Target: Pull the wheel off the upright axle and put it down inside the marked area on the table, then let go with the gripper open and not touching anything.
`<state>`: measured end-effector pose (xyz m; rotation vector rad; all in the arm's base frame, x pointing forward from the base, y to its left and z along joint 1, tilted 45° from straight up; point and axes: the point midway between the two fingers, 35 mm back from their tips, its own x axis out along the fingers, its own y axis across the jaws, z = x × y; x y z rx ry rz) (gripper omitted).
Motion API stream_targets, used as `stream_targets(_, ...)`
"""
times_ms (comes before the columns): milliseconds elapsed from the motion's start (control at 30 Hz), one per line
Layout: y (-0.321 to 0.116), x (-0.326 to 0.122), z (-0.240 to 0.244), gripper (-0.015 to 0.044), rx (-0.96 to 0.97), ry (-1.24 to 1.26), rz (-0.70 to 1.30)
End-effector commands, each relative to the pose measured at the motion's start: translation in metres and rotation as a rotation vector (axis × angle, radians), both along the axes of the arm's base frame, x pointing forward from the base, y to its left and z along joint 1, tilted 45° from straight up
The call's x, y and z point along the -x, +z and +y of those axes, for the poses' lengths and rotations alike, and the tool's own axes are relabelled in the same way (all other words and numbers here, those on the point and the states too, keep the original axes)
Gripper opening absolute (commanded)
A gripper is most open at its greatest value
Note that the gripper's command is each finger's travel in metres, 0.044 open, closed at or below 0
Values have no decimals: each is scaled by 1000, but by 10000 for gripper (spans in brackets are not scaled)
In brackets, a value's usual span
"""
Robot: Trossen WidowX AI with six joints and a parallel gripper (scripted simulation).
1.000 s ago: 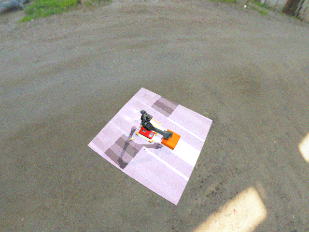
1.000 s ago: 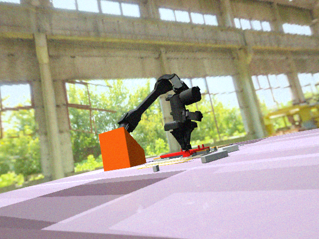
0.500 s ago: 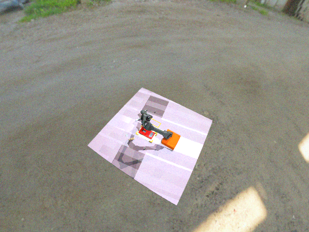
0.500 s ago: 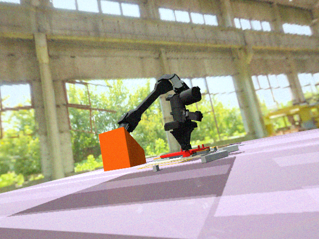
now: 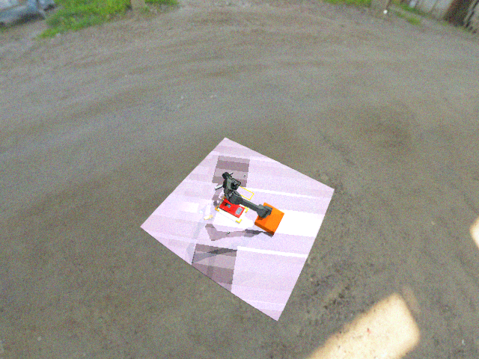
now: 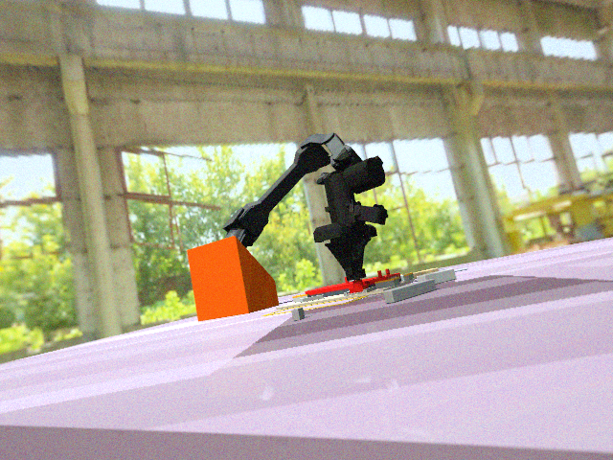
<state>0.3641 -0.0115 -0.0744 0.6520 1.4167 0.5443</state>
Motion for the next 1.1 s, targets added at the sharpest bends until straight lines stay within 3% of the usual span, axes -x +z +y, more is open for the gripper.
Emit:
stream_targets(0,8,2,-11,0,-1,-24,5)
stream_targets(1067,15,3,-18,0,-1,-27,3)
